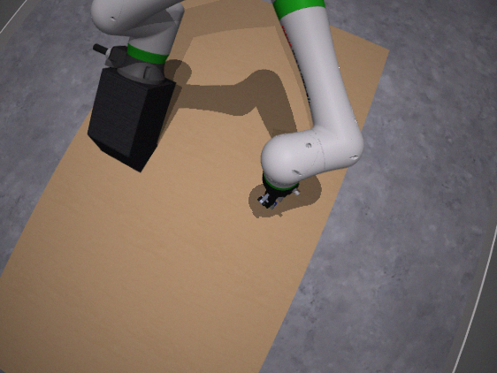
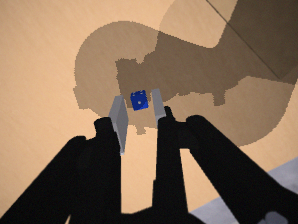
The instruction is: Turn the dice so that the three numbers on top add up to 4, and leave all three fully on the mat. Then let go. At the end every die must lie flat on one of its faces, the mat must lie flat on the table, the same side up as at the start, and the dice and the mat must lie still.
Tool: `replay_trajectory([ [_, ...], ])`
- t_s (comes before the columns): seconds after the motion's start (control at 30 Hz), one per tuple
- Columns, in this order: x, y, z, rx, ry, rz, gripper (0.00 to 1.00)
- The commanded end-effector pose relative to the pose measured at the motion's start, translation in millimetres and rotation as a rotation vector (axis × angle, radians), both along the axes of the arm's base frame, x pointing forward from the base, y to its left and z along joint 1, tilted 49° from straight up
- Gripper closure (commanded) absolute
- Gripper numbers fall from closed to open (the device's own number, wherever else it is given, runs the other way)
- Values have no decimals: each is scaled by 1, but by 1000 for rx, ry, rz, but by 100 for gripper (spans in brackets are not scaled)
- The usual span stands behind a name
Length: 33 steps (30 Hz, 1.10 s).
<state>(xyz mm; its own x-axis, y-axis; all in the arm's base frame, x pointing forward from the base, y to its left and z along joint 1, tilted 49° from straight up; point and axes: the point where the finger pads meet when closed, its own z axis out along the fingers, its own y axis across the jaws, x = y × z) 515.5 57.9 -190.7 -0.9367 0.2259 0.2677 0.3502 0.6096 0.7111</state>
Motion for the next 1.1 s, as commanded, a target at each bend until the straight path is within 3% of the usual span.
replay_trajectory([
  [0.0, 0, 0, 0, 0, 0, 0, 81],
  [1.07, 0, 16, -14, 0, 0, 0, 81],
])
